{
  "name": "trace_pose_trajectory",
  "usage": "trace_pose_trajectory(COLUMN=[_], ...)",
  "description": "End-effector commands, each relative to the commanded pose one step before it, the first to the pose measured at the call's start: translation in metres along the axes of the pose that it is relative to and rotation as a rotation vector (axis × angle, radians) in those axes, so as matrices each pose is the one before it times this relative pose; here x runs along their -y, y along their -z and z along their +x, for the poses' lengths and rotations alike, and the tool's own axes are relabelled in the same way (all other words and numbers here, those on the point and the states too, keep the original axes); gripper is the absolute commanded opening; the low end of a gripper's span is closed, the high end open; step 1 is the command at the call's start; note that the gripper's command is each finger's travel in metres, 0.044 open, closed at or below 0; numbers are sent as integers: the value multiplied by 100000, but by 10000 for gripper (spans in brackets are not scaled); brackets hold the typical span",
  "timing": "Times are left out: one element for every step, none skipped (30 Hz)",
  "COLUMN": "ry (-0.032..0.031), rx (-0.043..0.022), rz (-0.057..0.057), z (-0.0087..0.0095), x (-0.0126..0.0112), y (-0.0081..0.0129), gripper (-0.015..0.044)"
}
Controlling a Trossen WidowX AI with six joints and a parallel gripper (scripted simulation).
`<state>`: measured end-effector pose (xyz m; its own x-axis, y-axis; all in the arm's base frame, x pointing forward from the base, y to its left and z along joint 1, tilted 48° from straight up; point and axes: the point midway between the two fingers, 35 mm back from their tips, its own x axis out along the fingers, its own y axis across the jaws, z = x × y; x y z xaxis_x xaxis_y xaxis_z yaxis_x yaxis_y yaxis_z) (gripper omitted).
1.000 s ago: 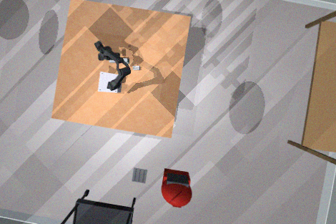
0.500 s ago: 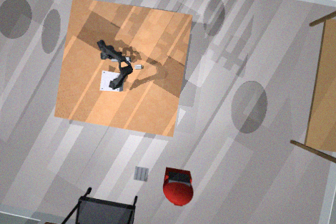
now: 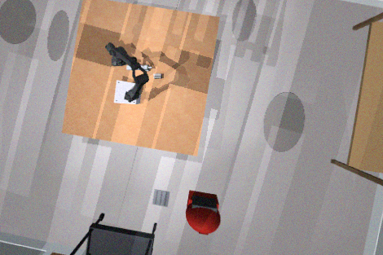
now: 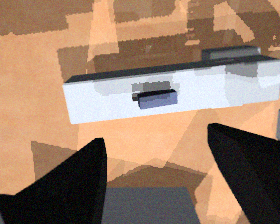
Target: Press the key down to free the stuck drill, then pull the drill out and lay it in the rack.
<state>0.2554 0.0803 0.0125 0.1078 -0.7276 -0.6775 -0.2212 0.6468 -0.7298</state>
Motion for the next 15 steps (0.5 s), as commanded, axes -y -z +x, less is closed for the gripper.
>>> trace_pose_trajectory(ry=[-165, 48, -192, -306, -348, -321, -294, -266, -238, -210, -182, -211, -237, -238, -201], rx=[-1131, 1329, 117, 203, 260, 272, 282, 291, 298, 303, 307, 251, 289, 273, 313], rz=[747, -1141, -1338, -2227, -2706, -2700, -2695, -2690, -2684, -2679, -2673, -3419, -4480, -5523, -6395], z=[-1352, 929, 68, 113, 138, 138, 138, 138, 138, 139, 139, 146, 204, 275, 318], x=[70, -48, 120, 203, 255, 263, 270, 277, 283, 289, 295, 311, 418, 529, 611], y=[-26, -66, -77, -123, -141, -131, -120, -108, -96, -84, -72, -4, 20, 67, 130], gripper=[341, 367, 394, 420, 440, 440, 440, 440, 440, 440, 440, 440, 440, 440, 440])
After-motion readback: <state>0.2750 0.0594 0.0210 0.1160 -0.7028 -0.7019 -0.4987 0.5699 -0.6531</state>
